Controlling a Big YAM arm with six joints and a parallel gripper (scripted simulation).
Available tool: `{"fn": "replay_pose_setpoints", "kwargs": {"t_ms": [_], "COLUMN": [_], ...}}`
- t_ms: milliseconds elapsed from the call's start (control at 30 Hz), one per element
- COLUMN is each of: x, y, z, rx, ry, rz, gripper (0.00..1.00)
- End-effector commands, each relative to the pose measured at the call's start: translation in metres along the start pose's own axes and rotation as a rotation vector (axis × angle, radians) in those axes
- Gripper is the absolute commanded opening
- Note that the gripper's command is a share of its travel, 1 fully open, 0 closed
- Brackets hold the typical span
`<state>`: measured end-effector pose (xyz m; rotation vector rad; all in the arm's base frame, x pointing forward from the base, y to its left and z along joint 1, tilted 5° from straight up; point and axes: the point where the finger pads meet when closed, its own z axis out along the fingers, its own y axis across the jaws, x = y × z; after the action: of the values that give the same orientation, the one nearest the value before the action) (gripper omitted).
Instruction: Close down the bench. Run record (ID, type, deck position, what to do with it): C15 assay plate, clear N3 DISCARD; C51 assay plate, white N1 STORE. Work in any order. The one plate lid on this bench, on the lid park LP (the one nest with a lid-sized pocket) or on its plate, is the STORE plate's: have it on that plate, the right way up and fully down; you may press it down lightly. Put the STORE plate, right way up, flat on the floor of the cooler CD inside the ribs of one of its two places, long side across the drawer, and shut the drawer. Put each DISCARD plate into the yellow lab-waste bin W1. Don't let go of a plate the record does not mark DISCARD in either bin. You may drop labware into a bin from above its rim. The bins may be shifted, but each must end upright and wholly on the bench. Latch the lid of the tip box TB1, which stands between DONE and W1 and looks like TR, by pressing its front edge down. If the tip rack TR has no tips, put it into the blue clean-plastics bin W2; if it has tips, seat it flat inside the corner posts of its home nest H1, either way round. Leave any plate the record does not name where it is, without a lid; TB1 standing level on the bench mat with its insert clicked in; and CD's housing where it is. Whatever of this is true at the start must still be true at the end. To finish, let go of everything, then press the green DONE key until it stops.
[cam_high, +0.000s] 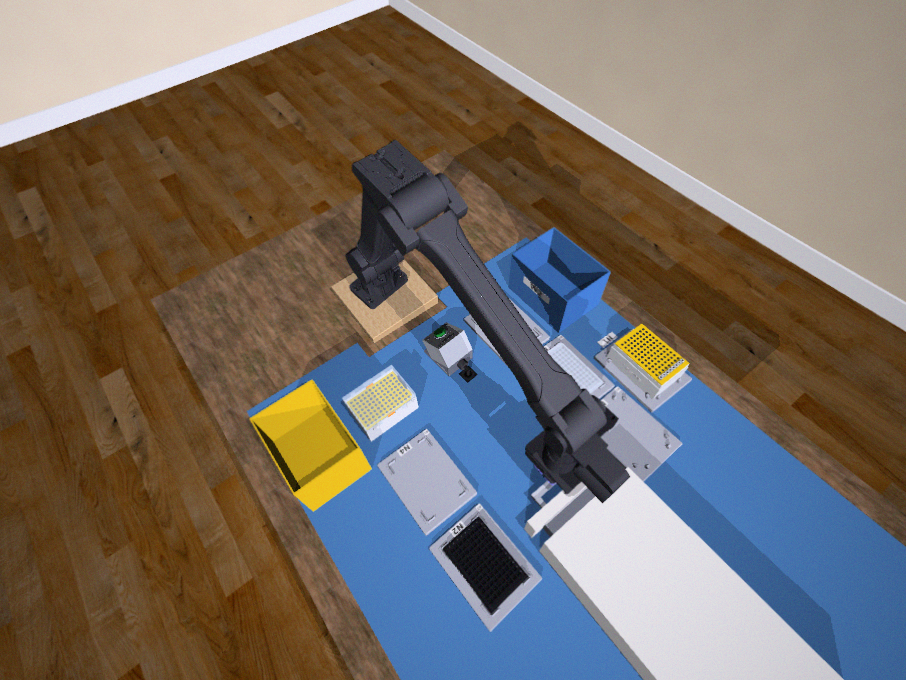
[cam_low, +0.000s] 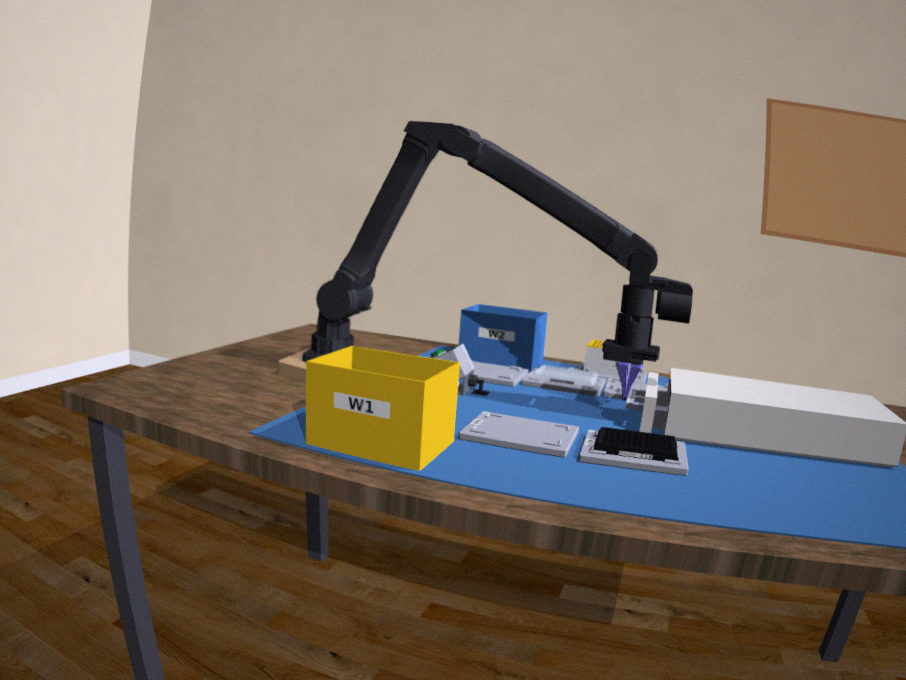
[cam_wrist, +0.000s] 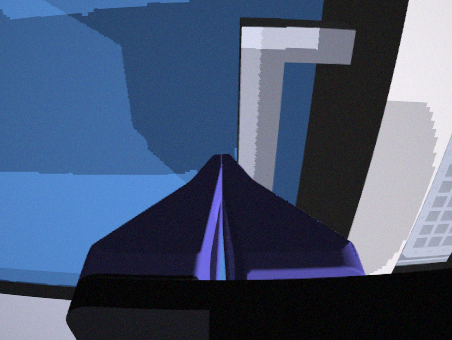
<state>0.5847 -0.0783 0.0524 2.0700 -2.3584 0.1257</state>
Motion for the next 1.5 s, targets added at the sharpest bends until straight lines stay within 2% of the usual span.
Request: {"fn": "replay_pose_setpoints", "kwargs": {"t_ms": [0,367,600,667,1467], "x": [0.007,0.007,0.007,0.007,0.007], "y": [-0.031,-0.044,-0.051,-0.056,-0.056], "z": [-0.014,-0.014,-0.014,-0.015,-0.015], "rx": [0.053,0.06,0.051,0.07,0.07], "ry": [-0.004,-0.004,-0.004,-0.004,-0.004], "rz": [0.006,0.006,0.006,0.007,0.007], "gripper": [0.0,0.0,0.0,0.0,0.0]}}
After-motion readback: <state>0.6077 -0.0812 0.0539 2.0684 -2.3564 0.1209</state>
